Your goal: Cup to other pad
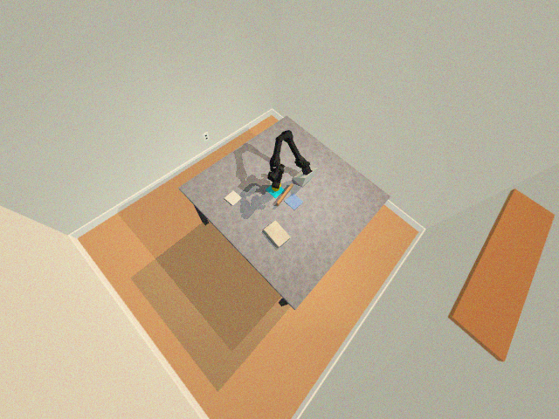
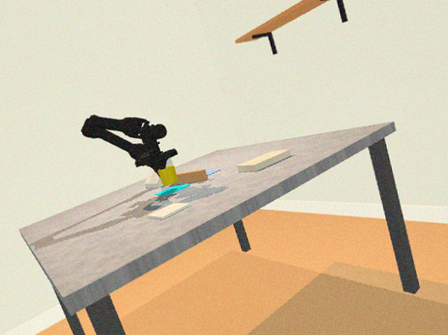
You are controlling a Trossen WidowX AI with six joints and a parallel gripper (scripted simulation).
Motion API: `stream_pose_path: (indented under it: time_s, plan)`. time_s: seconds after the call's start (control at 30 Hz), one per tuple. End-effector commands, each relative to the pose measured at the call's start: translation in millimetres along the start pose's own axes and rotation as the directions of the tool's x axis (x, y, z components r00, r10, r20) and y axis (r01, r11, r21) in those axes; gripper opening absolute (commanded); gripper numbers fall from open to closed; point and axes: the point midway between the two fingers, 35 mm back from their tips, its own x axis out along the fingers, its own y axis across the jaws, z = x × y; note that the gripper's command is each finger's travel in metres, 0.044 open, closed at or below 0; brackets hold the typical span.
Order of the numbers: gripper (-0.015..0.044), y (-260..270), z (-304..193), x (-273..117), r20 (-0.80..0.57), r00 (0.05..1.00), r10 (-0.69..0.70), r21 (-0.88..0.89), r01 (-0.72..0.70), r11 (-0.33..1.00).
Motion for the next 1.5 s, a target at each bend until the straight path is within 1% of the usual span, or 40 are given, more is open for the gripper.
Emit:
stream_pose_path:
  time_s: [0.0,0.47,0.9,1.07,1.1,1.47]
  plan:
    - [0.0,-1,0,6,0.005,1.0,-0.004,-0.005,0.004,1.0]
    - [0.0,-3,1,23,0.007,1.0,-0.006,-0.005,0.006,1.0]
    - [0.0,-2,1,21,0.002,1.0,-0.002,0.0,0.002,1.0]
    - [0.0131,-2,1,21,0.002,1.0,-0.002,0.0,0.002,1.0]
    - [0.0146,-2,1,21,0.002,1.0,-0.002,0.0,0.002,1.0]
    - [0.0146,-1,1,15,0.002,1.0,-0.002,0.0,0.002,1.0]
